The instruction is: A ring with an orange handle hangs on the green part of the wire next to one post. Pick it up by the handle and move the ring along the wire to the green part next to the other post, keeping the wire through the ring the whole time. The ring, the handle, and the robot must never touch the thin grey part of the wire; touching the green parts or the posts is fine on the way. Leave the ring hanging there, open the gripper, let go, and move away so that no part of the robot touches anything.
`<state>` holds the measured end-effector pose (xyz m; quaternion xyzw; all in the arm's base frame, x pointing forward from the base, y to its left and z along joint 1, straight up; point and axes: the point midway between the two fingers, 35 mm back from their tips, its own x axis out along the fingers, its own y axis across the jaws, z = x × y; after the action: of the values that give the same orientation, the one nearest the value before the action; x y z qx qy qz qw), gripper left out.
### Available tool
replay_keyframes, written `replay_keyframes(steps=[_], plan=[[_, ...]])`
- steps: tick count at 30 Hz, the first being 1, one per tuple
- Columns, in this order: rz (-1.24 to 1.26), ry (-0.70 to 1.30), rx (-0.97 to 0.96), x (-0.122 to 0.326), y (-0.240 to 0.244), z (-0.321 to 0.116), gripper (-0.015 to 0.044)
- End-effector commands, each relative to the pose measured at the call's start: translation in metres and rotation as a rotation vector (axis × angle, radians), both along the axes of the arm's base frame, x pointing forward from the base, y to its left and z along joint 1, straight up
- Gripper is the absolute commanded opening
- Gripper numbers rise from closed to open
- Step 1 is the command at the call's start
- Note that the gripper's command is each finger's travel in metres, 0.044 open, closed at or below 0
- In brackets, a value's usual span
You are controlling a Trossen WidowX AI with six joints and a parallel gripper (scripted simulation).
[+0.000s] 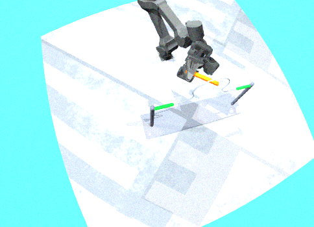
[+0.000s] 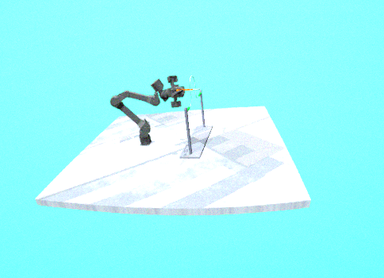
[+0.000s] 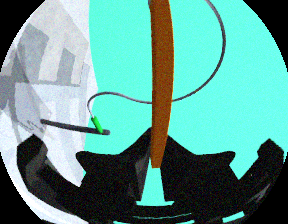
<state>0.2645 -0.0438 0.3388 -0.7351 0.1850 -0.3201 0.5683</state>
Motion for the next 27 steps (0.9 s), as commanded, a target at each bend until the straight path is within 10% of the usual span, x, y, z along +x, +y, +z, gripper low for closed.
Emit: replay_keyframes(steps=[1,27], plan=[[0.004,0.002,0.019,0.0,-0.001,-0.008,-0.015],[0.012,-0.051,0.486,0.002,-0.001,-0.083,-0.015]])
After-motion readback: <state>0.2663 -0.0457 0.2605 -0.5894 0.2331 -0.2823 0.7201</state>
